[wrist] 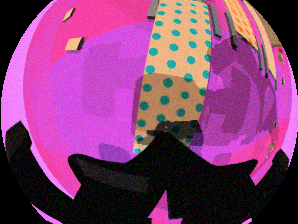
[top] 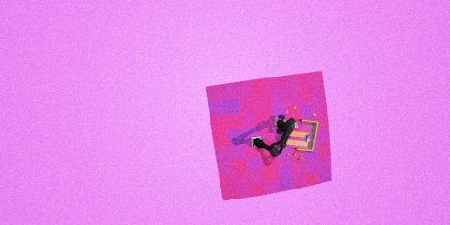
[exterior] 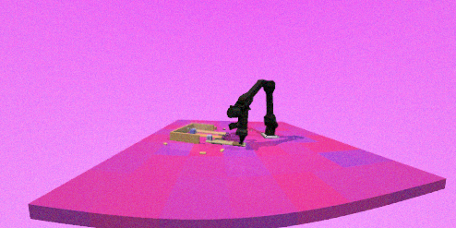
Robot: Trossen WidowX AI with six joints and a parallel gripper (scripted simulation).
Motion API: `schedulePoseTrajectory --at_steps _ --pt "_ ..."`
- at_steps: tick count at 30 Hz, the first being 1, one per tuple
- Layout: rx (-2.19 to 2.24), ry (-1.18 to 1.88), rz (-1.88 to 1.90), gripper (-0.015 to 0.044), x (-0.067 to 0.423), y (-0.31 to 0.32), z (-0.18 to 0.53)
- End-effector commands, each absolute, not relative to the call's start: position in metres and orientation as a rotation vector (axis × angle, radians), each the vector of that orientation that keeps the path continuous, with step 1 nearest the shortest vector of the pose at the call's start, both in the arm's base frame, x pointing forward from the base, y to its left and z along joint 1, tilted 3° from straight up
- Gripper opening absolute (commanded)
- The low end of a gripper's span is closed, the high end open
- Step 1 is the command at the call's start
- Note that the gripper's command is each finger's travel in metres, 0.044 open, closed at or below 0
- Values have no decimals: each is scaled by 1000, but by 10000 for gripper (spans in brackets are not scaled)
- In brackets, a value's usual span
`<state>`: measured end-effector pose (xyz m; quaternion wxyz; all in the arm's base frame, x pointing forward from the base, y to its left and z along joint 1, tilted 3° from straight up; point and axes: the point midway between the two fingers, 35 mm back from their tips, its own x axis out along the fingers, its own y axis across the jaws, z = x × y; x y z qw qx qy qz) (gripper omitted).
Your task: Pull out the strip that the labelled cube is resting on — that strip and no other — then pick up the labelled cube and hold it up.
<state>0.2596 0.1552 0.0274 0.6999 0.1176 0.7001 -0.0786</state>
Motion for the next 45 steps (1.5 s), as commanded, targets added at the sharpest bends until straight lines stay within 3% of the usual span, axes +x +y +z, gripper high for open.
schedulePoseTrajectory --at_steps 1,20,37,45 --pt "256 1585 -182 0 246 156 22" --pt "256 1584 -182 0 254 154 69" --pt "263 1579 -192 440 313 131 67" --pt "263 1577 -192 440 334 122 68"
